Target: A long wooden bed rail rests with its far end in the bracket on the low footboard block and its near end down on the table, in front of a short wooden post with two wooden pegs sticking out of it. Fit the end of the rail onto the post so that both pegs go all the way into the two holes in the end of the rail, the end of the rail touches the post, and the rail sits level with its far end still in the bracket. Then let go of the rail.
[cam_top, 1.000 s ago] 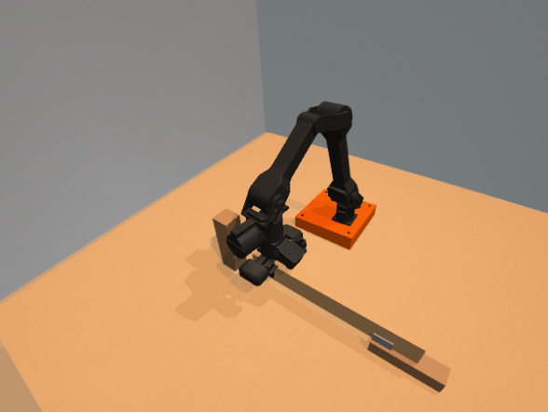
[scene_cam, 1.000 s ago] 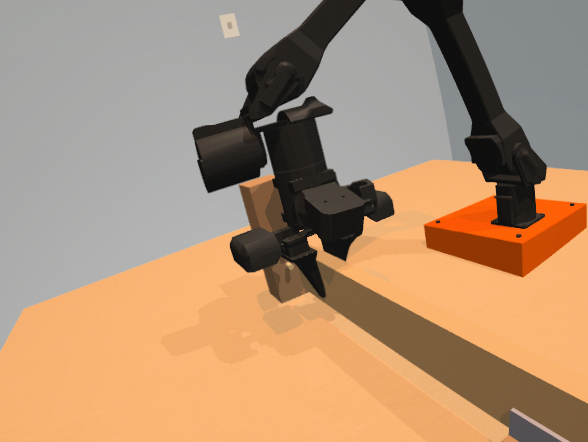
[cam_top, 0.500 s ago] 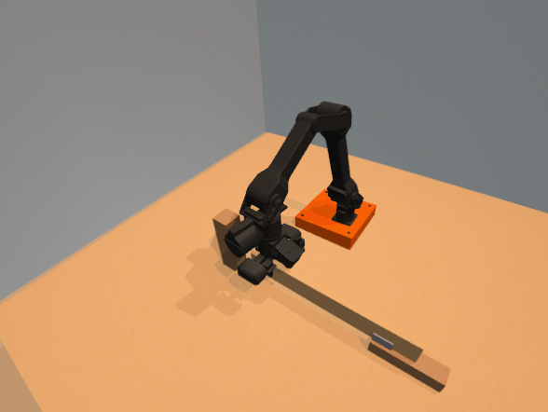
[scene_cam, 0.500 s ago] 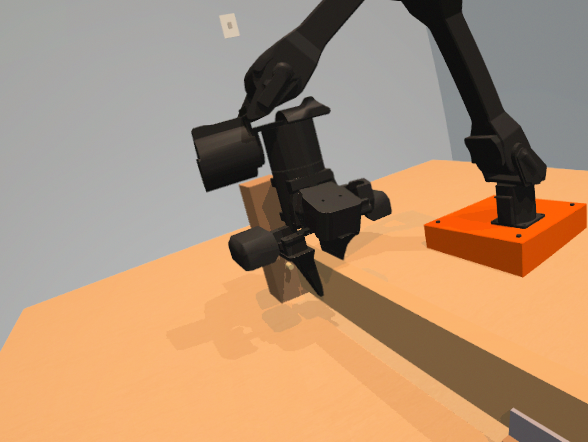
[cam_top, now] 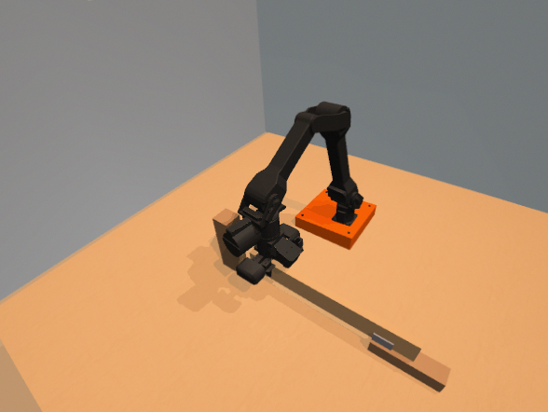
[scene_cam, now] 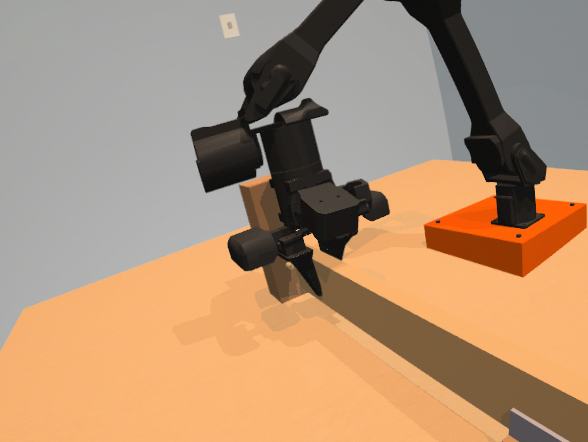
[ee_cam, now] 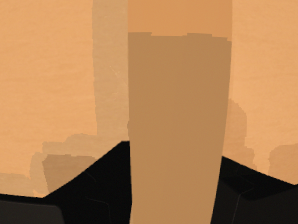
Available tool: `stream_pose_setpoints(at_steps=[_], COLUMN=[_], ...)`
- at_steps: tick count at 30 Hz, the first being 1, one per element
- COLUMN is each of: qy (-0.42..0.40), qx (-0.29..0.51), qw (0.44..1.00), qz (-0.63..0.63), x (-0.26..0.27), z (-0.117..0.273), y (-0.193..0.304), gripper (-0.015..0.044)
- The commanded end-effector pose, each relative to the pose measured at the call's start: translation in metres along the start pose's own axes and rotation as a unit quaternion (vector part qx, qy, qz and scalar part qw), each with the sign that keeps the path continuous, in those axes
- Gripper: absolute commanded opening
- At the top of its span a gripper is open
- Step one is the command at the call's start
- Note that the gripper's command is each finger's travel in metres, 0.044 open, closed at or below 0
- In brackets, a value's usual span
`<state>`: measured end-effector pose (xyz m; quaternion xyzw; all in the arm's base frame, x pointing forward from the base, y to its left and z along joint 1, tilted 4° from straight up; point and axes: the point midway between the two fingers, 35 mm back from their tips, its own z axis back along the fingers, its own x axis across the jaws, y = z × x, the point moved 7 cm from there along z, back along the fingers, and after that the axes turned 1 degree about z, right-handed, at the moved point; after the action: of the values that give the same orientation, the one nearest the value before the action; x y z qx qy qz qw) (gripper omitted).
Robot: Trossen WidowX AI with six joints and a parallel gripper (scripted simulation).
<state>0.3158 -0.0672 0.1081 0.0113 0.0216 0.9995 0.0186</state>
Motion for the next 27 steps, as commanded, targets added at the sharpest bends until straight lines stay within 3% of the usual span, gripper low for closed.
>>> stream_pose_setpoints(at_steps=[1,27], qy=[0.002,0.002], qx=[0.003,0.003], qw=[1.0,1.0], qz=[0.001,0.001], x=[-0.0006,-0.0005], z=[0.0003,0.0023], y=[0.0023,0.0102], gripper=[0.0,0.0])
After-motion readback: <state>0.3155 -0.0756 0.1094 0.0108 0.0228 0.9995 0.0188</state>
